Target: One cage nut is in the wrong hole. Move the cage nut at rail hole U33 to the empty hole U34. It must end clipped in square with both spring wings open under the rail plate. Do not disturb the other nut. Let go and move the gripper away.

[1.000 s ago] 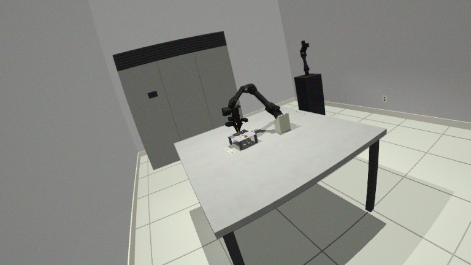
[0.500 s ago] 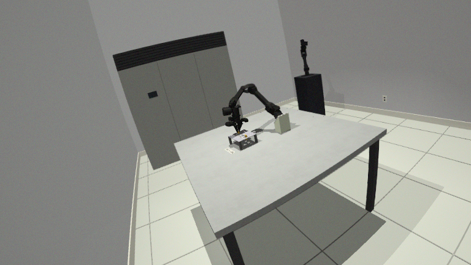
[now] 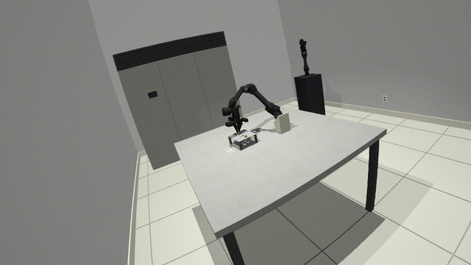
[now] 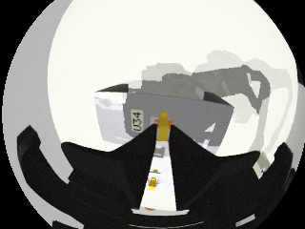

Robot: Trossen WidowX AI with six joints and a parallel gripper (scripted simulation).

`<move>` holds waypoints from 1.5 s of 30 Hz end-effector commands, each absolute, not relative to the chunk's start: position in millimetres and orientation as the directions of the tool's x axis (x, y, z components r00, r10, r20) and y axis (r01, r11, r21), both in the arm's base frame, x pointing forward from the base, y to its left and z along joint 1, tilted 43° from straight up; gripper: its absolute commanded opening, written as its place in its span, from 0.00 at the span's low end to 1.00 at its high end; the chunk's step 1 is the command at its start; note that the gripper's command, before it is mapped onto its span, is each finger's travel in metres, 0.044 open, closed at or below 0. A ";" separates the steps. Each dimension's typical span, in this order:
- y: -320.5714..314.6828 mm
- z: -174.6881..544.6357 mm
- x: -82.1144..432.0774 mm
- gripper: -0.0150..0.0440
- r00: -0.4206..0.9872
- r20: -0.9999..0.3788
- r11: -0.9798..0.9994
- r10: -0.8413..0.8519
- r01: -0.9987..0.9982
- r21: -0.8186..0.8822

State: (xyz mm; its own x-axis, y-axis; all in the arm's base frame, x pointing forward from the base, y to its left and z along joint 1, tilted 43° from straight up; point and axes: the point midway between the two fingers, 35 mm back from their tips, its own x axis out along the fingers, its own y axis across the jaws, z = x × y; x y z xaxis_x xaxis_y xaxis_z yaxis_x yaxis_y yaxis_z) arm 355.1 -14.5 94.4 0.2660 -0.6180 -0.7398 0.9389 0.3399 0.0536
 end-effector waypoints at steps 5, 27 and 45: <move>-14.3 94.4 356.1 0.31 0.253 -0.740 0.329 -0.623 0.943 0.045; -13.9 94.4 357.9 0.31 0.222 -0.741 0.308 -0.634 0.951 0.021; -13.7 94.6 358.9 0.31 0.200 -0.741 0.293 -0.641 0.956 0.005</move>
State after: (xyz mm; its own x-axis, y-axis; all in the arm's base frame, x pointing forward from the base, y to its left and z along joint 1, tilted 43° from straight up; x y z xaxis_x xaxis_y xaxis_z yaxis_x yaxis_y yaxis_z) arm 358.3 -13.6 94.4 0.2039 -0.6375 -0.7429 0.9548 0.2973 0.0069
